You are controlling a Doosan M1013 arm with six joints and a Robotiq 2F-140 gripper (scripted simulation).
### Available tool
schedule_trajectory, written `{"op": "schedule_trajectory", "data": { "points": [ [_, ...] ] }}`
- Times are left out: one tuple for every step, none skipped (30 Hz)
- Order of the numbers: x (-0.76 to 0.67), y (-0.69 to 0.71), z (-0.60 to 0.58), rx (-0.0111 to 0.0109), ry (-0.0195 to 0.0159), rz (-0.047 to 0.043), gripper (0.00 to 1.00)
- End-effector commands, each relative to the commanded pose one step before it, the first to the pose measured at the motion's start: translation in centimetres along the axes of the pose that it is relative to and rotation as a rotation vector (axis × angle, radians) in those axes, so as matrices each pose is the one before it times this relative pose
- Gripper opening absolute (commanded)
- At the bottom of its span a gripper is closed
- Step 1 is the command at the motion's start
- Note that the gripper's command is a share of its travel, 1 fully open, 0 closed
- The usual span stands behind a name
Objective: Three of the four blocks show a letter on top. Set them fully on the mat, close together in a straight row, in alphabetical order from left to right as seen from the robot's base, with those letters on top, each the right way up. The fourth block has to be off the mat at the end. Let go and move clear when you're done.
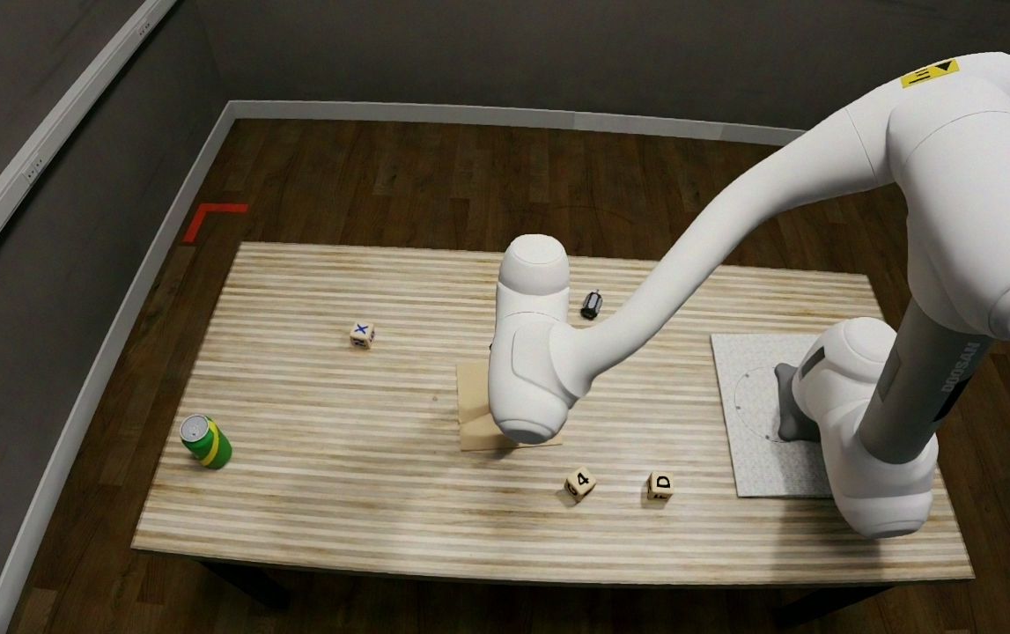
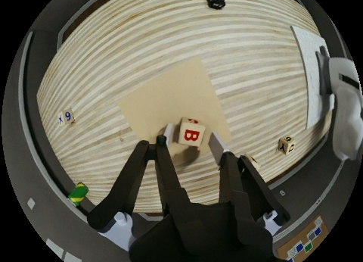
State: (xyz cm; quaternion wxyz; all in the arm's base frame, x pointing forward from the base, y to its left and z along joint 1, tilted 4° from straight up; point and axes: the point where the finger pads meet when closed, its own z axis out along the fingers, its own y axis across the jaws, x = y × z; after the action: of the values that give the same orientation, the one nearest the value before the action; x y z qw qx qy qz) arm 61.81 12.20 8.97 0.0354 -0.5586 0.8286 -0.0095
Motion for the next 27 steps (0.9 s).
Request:
{"op": "schedule_trajectory", "data": {
  "points": [
    [-0.037,-0.040,0.658,0.00096,-0.00100,0.00012,0.53],
    [0.000,0.000,0.310,0.00000,0.00000,0.00000,0.53],
    [0.000,0.000,0.302,0.00000,0.00000,0.00000,0.53],
    [0.000,0.000,0.290,0.00000,0.00000,0.00000,0.53],
    [0.000,0.000,0.271,0.00000,0.00000,0.00000,0.53],
    [0.000,0.000,0.251,0.00000,0.00000,0.00000,0.53],
    [0.000,0.000,0.000,0.00000,0.00000,0.00000,0.53],
    [0.000,0.000,0.000,0.00000,0.00000,0.00000,0.53],
    [0.000,0.000,0.225,0.00000,0.00000,0.00000,0.53],
    [0.000,0.000,0.198,0.00000,0.00000,0.00000,0.53],
    [0.000,0.000,0.168,0.00000,0.00000,0.00000,0.53],
    [0.000,0.000,0.137,0.00000,0.00000,0.00000,0.53],
    [0.000,0.000,0.106,0.00000,0.00000,0.00000,0.53],
    [0.000,0.000,0.077,0.00000,0.00000,0.00000,0.53],
    [0.000,0.000,0.051,0.00000,0.00000,0.00000,0.53],
    [0.000,0.000,0.028,0.00000,0.00000,0.00000,0.53],
    [0.000,0.000,0.011,0.00000,0.00000,0.00000,0.53],
    [0.000,0.000,0.002,0.00000,0.00000,0.00000,0.53],
    [0.000,0.000,0.000,0.00000,0.00000,0.00000,0.53],
    [0.000,0.000,0.000,0.00000,0.00000,0.00000,0.53],
    [0.000,0.000,0.000,0.00000,0.00000,0.00000,0.53],
    [0.000,0.000,0.000,0.00000,0.00000,0.00000,0.53],
    [0.000,0.000,0.000,0.00000,0.00000,0.00000,0.53],
    [0.000,0.000,0.000,0.00000,0.00000,0.00000,0.53],
    [0.000,0.000,0.000,0.00000,0.00000,0.00000,0.53],
    [0.000,0.000,0.000,0.00000,0.00000,0.00000,0.53],
    [0.000,0.000,0.000,0.00000,0.00000,0.00000,0.42]
  ]
}}
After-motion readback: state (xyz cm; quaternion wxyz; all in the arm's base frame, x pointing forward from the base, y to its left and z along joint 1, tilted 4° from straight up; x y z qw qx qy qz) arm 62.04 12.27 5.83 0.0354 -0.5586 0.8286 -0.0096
